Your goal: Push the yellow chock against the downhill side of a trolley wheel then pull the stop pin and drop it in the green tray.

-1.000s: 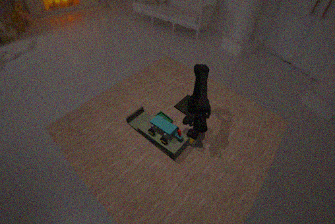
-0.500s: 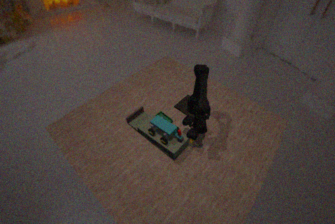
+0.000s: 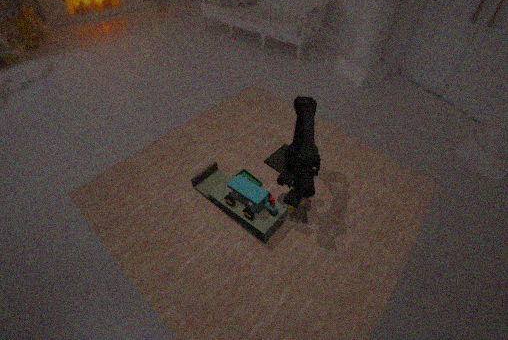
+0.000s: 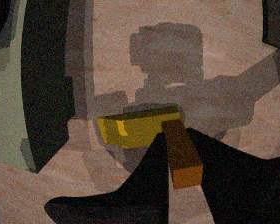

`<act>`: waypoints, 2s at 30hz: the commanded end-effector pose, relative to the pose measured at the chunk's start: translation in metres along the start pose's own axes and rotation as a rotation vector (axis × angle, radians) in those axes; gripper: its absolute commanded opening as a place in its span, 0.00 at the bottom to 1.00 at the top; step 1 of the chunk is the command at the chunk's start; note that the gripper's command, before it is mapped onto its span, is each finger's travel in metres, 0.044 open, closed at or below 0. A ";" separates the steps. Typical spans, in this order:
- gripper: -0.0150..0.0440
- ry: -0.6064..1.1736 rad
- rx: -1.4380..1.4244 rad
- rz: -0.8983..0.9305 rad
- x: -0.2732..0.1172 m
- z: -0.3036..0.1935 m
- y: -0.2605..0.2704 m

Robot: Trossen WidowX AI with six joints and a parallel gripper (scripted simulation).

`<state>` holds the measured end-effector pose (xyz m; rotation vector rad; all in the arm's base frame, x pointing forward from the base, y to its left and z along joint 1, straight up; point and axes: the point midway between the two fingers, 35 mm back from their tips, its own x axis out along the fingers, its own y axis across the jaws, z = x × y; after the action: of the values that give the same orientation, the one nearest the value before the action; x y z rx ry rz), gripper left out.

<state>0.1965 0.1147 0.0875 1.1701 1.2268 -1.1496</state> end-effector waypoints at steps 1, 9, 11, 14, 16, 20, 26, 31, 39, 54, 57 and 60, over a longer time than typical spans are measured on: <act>0.25 0.010 -0.001 0.006 -0.015 -0.001 0.000; 0.25 0.010 -0.001 0.006 -0.039 0.001 0.000; 0.25 0.010 -0.001 0.006 -0.045 0.001 0.000; 0.25 0.010 -0.001 0.006 -0.054 0.001 0.000; 0.25 0.010 -0.001 0.006 -0.061 0.001 0.000; 0.25 0.010 -0.001 0.006 -0.074 0.001 0.000; 0.25 0.010 -0.001 0.006 -0.093 0.000 0.001; 0.25 0.010 -0.001 0.006 -0.108 -0.002 0.001; 0.25 0.011 -0.001 0.006 -0.118 -0.003 0.002; 0.25 0.007 -0.424 0.011 -0.118 -0.003 0.002; 0.25 0.006 -0.527 0.011 -0.118 -0.003 0.002; 0.25 0.005 -0.630 0.012 -0.118 -0.003 0.002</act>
<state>0.1965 0.1173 0.2053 0.7755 1.4122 -0.7441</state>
